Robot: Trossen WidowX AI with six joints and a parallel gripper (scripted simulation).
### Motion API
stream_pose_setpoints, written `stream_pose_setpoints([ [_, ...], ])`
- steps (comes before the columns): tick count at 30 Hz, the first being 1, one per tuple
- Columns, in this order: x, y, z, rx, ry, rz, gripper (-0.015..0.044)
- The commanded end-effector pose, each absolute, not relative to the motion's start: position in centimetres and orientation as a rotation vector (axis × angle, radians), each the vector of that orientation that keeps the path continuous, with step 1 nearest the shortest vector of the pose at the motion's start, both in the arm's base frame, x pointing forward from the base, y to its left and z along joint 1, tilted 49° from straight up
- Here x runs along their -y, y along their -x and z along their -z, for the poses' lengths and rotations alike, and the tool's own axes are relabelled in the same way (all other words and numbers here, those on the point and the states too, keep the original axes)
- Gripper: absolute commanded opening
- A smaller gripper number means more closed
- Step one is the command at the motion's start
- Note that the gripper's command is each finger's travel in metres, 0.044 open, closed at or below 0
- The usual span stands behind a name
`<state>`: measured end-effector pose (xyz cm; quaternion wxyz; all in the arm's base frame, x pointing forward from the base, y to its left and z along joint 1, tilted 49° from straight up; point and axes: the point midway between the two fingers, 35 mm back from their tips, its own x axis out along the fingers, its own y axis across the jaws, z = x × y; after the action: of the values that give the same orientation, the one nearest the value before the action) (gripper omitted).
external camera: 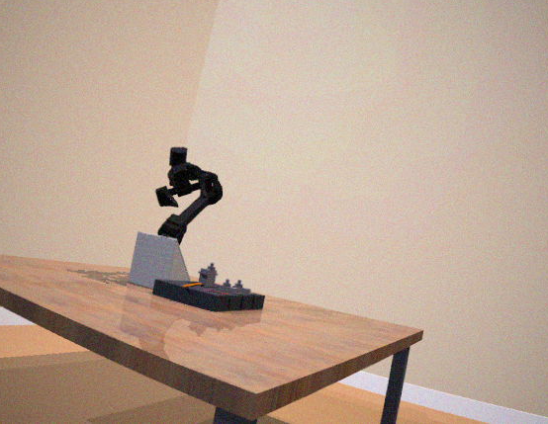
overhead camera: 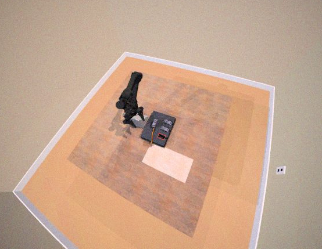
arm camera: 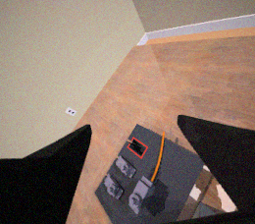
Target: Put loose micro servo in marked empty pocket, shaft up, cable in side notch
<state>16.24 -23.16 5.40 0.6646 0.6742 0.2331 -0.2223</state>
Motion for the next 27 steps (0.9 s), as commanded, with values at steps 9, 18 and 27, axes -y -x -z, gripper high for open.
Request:
stream_pose_setpoints([
  [9, 18.1, -20.2, -3.9, -0.852, -1.731, 0.456, 0.0440],
  [18, 13.5, -22.1, -3.1, -1.152, -1.836, 0.474, 0.0440],
  [27, 9.0, -23.0, -2.7, -1.468, -1.870, 0.547, 0.0440],
])
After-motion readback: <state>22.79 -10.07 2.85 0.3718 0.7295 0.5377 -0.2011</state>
